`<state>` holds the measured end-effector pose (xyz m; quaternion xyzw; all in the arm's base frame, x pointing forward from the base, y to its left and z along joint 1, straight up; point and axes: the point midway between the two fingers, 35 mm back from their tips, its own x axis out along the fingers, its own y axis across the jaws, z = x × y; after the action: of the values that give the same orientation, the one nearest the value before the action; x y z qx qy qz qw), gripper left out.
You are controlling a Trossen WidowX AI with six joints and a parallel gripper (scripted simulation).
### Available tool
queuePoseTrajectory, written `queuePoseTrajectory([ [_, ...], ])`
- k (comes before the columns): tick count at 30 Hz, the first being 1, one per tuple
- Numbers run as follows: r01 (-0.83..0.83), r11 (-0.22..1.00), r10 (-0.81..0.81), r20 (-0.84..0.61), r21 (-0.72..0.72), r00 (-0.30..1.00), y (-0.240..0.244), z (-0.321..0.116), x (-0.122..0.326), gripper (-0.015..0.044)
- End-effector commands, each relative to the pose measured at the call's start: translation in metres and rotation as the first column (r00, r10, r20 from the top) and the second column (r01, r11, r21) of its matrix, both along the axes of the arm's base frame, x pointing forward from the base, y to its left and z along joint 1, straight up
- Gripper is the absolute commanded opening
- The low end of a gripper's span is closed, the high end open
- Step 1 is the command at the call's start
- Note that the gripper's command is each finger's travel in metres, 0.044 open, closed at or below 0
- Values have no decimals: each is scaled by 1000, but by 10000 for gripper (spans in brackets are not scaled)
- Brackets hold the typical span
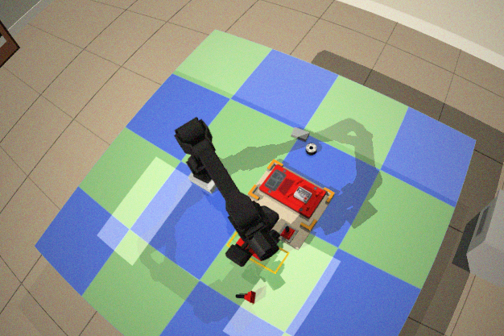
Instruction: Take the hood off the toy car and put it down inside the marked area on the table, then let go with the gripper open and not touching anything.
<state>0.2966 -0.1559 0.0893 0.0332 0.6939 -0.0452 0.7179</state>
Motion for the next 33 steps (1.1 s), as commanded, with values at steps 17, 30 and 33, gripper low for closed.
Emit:
queuePoseTrajectory([
  [17,-4,1000,4,-2,2,1000,0,-19,0,0],
  [30,-4,1000,4,-2,2,1000,1,-31,-1,0],
  [33,-4,1000,4,-2,2,1000,1,-34,-1,0],
])
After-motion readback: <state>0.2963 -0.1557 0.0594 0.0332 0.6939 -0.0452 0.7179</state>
